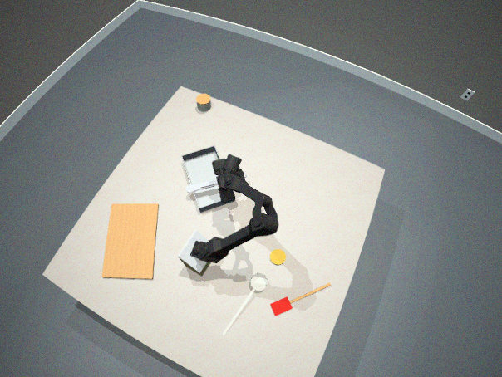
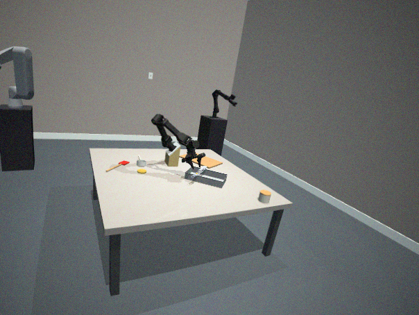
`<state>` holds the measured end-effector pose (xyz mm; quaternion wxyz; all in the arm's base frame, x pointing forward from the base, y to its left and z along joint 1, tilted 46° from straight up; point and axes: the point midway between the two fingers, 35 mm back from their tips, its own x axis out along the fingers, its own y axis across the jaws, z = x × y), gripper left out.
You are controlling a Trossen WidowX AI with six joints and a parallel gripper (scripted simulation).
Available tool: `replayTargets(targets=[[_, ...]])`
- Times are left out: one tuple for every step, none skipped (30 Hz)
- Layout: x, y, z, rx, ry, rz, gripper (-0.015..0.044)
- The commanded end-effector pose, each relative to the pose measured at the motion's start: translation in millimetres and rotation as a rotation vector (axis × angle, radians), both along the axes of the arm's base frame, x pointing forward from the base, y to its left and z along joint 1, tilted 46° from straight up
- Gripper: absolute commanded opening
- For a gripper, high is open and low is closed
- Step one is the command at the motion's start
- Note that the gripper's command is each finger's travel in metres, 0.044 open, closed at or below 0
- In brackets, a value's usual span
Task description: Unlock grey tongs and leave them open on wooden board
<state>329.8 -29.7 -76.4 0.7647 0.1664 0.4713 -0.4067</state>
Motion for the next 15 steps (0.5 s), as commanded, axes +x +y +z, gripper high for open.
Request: replayTargets(targets=[[2,-4,-6,-0.003,0.005,-0.004,0.0260],[2,-5,-8,-0.003,0.005,-0.004,0.0260],[3,-6,-9,-0.003,0.005,-0.004,0.0260],[3,-6,-10,-0.003,0.005,-0.004,0.0260],[4,-7,-12,-0.003,0.005,-0.004,0.0260],[4,-8,-13,-0.003,0.005,-0.004,0.0260],[5,-8,-14,-0.003,0.005,-0.004,0.0260],[5,-9,-16,-0.003,0.005,-0.004,0.0260],[6,-10,-17,-0.003,0.005,-0.004,0.0260],[6,-11,-18,-0.003,0.005,-0.004,0.0260],[6,-11,-20,-0.003,0.005,-0.004,0.0260],[7,-12,-21,-0.003,0.005,-0.004,0.0260],[7,-13,-22,-0.003,0.005,-0.004,0.0260],[8,-14,-24,-0.003,0.005,-0.004,0.0260],[8,-14,-25,-0.003,0.005,-0.004,0.0260]])
